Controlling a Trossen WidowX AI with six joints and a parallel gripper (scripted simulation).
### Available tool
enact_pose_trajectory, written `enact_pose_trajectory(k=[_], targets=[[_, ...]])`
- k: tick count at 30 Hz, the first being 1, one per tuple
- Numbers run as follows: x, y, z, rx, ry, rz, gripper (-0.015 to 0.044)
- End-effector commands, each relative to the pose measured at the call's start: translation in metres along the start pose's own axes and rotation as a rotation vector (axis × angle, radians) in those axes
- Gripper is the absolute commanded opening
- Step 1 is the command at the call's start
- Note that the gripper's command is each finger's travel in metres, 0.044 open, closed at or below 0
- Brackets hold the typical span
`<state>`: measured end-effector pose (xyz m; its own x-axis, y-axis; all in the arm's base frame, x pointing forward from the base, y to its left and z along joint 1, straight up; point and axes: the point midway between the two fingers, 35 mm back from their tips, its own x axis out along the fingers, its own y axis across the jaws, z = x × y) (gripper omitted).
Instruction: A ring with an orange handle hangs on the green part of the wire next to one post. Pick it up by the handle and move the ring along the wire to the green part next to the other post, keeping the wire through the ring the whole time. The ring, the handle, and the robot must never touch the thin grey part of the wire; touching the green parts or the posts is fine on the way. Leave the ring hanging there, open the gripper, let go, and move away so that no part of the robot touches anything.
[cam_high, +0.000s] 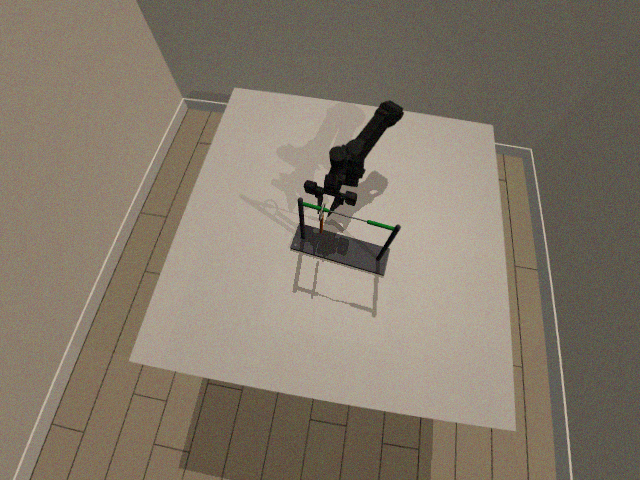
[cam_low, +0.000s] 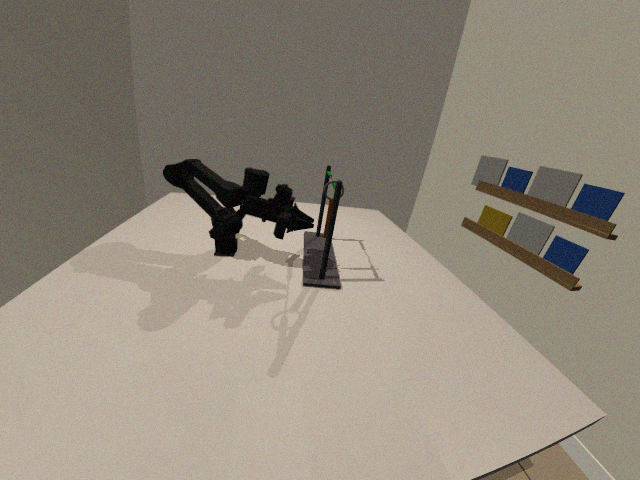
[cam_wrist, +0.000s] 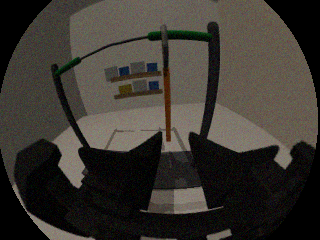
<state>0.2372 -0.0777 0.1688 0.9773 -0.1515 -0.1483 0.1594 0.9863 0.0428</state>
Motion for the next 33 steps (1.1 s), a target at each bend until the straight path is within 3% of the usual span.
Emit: enact_pose_trajectory(k=[1,33], targets=[[-0.002,0.005,-0.014,-0.053,0.013,0.025,0.0160],[0.033,0.004,-0.008,-0.053,0.011,0.025,0.0160]])
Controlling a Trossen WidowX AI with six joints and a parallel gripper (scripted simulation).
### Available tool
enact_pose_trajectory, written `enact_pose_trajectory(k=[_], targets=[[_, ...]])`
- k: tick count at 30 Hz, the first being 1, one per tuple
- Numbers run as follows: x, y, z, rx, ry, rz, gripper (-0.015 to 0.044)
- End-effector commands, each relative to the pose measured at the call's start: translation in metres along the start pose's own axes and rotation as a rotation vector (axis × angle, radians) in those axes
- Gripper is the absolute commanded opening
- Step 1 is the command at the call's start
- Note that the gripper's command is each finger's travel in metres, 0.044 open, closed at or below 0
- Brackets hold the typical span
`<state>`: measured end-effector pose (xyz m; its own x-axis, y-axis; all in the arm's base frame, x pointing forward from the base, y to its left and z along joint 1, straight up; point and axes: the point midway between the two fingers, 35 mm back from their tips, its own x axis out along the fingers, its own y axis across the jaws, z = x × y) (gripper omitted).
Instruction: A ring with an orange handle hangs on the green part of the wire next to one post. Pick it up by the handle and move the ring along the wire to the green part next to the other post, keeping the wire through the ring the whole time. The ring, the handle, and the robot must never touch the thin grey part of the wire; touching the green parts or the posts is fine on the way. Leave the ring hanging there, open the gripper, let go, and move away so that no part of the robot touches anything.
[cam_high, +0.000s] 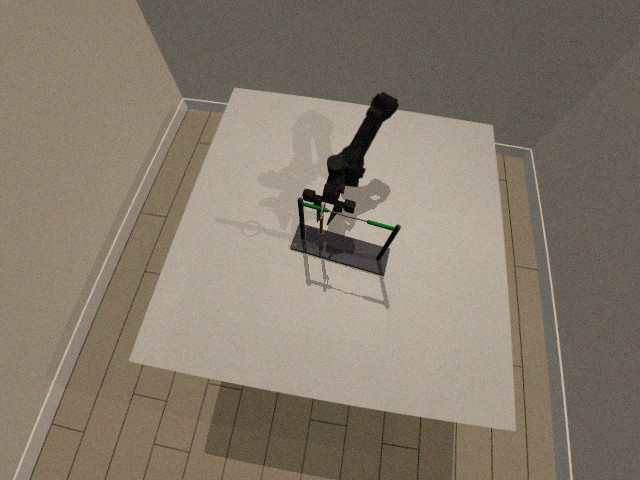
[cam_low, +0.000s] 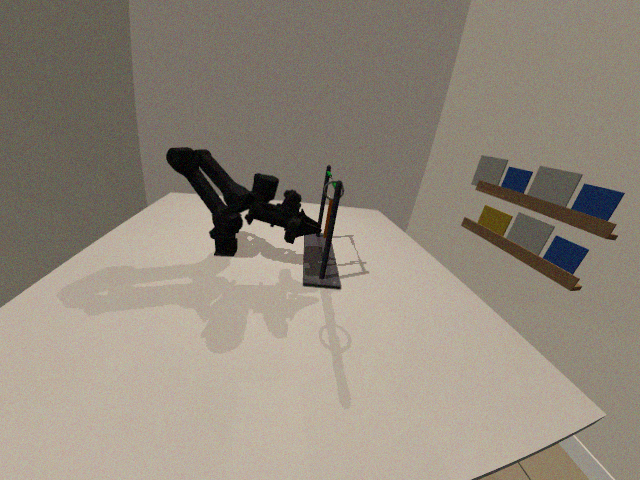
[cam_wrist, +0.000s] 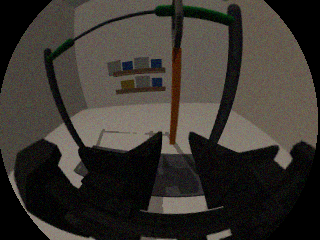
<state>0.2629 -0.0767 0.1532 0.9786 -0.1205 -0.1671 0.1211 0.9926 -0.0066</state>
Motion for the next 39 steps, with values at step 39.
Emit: enact_pose_trajectory(k=[39], targets=[[0.047,0.002,-0.003,0.003,-0.013,-0.005,0.0160]])
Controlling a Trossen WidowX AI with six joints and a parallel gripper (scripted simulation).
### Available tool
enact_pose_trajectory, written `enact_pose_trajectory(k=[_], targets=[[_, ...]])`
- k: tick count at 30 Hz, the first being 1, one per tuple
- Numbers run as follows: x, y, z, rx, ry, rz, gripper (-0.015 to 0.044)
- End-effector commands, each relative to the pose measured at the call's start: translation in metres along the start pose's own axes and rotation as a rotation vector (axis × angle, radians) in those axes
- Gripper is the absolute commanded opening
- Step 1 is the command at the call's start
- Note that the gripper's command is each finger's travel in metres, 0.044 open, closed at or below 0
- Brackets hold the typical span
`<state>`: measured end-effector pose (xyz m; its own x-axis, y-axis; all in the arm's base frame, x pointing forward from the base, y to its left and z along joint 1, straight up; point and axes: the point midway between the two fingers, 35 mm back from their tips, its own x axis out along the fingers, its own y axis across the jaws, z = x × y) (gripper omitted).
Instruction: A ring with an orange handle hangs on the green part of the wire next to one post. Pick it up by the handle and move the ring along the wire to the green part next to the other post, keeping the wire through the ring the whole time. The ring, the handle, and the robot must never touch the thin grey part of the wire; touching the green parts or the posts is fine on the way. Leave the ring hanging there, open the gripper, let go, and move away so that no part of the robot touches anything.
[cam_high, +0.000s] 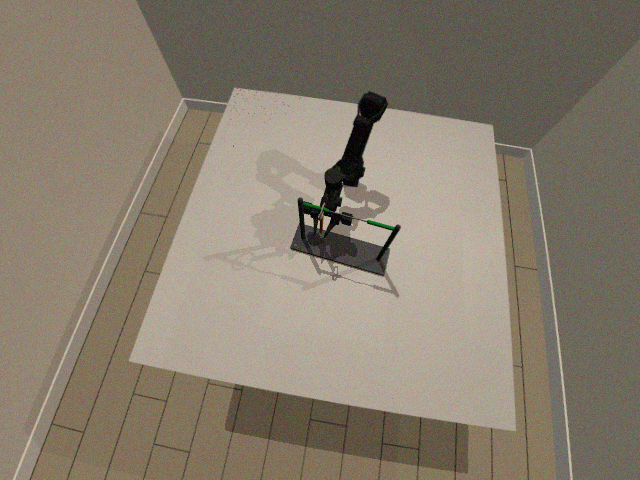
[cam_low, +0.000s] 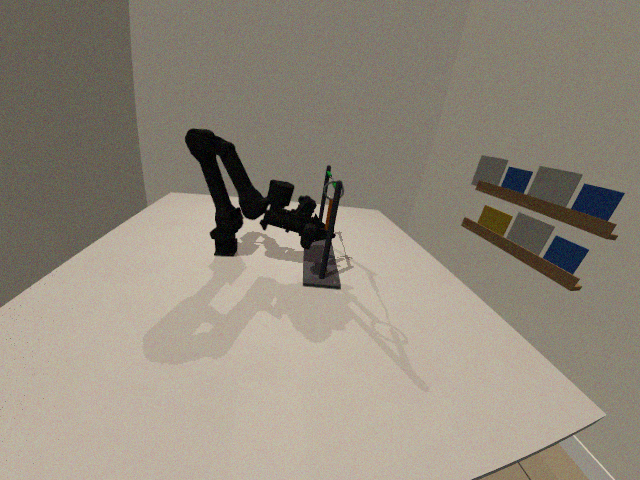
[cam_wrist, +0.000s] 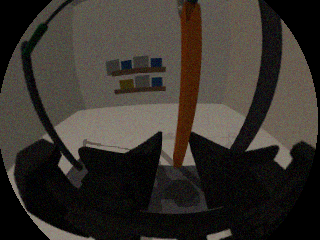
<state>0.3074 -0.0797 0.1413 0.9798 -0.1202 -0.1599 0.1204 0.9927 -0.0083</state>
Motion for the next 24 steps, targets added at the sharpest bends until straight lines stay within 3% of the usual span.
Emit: enact_pose_trajectory(k=[1,18,24], targets=[[0.0007,-0.0009,0.0018,0.005,-0.005,-0.006,0.0160],[0.0007,-0.0009,0.0018,0.005,-0.005,-0.006,0.0160],[0.0004,-0.0001,0.0005,0.000,-0.001,0.000,0.0022]])
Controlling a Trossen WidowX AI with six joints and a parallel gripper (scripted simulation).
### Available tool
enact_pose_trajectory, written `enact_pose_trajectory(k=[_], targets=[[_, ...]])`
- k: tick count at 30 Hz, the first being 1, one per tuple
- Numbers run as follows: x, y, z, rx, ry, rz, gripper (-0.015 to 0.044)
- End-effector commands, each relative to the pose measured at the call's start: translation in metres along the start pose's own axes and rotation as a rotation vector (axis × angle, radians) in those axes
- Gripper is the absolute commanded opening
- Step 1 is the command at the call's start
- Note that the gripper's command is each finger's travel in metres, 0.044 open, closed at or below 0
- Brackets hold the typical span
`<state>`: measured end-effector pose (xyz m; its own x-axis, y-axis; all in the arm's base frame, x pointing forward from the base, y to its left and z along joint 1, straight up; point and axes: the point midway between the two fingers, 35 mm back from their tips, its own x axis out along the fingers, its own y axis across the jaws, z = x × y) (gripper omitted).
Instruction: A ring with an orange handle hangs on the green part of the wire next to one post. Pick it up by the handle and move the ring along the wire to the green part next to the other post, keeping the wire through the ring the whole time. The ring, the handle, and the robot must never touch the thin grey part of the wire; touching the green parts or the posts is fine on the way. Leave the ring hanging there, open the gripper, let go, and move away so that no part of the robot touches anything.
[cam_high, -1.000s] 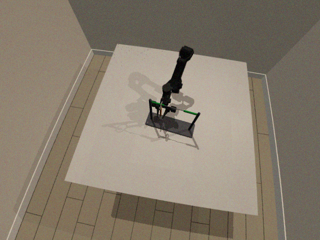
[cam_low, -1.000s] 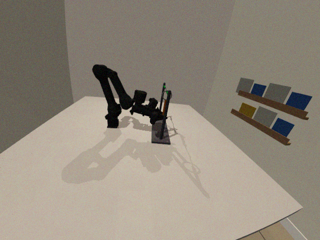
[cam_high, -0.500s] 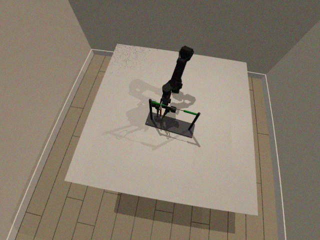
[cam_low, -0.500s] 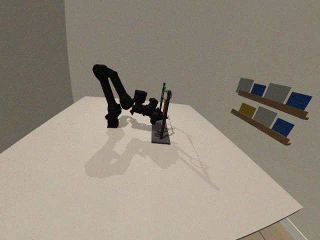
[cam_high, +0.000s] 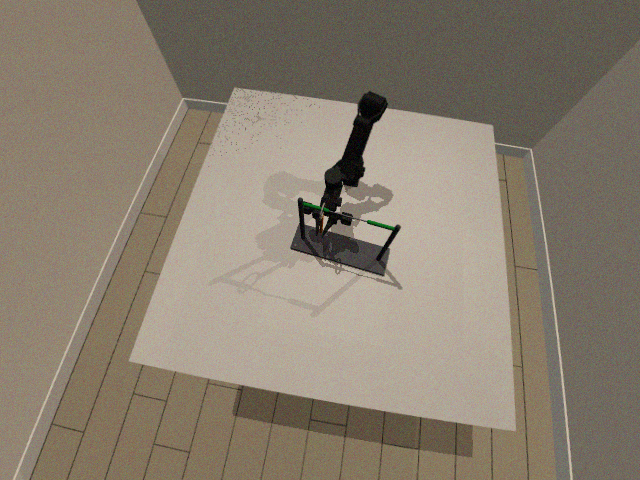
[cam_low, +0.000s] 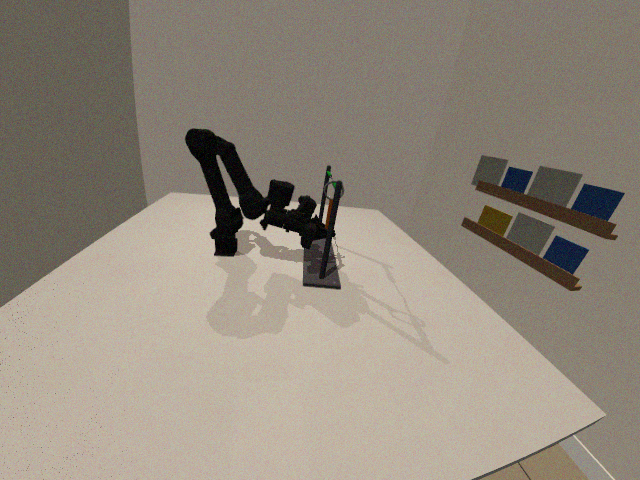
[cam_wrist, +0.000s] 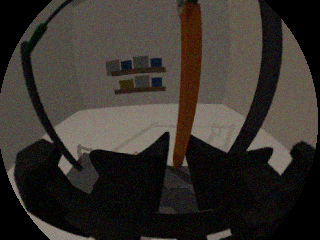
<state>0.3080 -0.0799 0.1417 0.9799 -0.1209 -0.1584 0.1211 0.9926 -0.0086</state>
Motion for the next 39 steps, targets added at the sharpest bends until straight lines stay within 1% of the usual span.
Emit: enact_pose_trajectory(k=[1,7,8,15,24,39], targets=[[0.000,0.000,0.000,0.000,0.000,0.001,0.0015],[0.000,0.000,0.000,0.000,0.000,0.001,-0.0142],[0.000,0.000,0.000,0.000,0.000,0.001,-0.0150],[0.000,0.000,0.002,0.000,0.000,0.000,-0.0150],[-0.003,0.000,0.017,0.001,0.000,-0.003,-0.0150],[-0.003,0.000,0.017,0.001,0.000,-0.003,-0.0150]])
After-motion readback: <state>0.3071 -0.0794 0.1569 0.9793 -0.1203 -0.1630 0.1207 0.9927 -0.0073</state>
